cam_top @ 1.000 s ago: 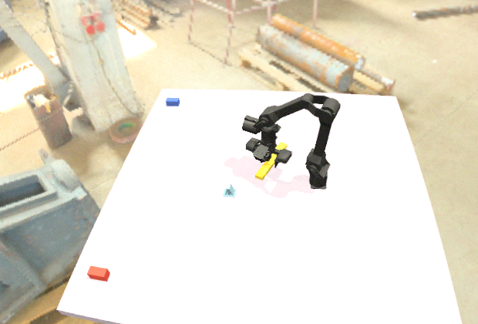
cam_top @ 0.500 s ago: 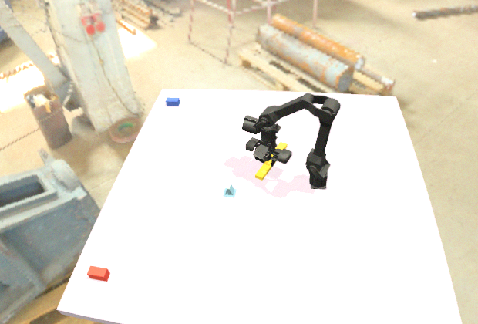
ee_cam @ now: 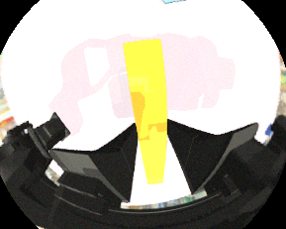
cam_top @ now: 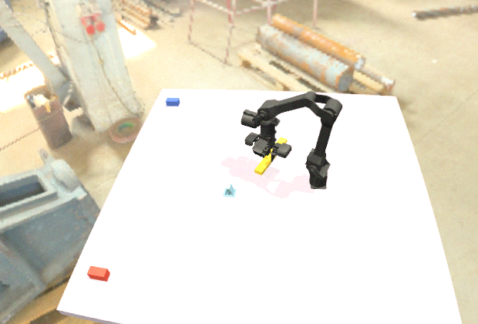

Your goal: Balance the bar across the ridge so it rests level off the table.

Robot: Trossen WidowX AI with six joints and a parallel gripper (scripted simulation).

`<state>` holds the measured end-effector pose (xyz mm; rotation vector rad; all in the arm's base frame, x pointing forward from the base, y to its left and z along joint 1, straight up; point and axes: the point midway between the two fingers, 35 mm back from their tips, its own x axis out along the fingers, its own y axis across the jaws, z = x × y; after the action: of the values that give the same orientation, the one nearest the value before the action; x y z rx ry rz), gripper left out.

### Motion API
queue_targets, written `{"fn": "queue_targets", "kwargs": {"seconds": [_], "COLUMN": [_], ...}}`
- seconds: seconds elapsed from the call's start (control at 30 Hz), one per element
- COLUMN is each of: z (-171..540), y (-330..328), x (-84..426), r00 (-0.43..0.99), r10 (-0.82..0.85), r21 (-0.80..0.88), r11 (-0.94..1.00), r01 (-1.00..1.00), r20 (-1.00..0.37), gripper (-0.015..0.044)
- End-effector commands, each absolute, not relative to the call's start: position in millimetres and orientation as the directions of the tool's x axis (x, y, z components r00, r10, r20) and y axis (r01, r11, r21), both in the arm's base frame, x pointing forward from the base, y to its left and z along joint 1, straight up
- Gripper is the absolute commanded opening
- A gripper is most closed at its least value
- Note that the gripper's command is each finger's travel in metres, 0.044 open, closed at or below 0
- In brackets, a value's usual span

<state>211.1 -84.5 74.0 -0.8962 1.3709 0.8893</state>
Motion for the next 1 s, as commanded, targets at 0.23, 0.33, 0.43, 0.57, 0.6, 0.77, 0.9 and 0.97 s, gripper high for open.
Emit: {"fn": "queue_targets", "kwargs": {"seconds": [0.23,0.33,0.43,0.57,0.6,0.77,0.9,0.97], "z": [104,112,120,130,133,139,142,143], "y": [-86,-85,-85,-84,-84,-83,-78,-76], "x": [213,212,211,209,209,210,220,225], "r00": [0.019,0.019,0.019,0.019,0.019,0.019,0.020,0.020], "r10": [-0.006,-0.006,-0.007,-0.007,-0.007,-0.007,-0.007,-0.007], "r21": [-0.020,-0.020,-0.020,-0.020,-0.020,-0.020,-0.021,-0.021], "r11": [0.406,0.406,0.406,0.405,0.405,0.415,0.471,0.499], "r01": [-0.914,-0.914,-0.914,-0.914,-0.914,-0.910,-0.882,-0.866], "r20": [-1.000,-1.000,-1.000,-1.000,-1.000,-1.000,-1.000,-1.000], "gripper": [0.0000,0.0000,0.0000,0.0000,0.0000,0.0000,0.0000,0.0000]}}
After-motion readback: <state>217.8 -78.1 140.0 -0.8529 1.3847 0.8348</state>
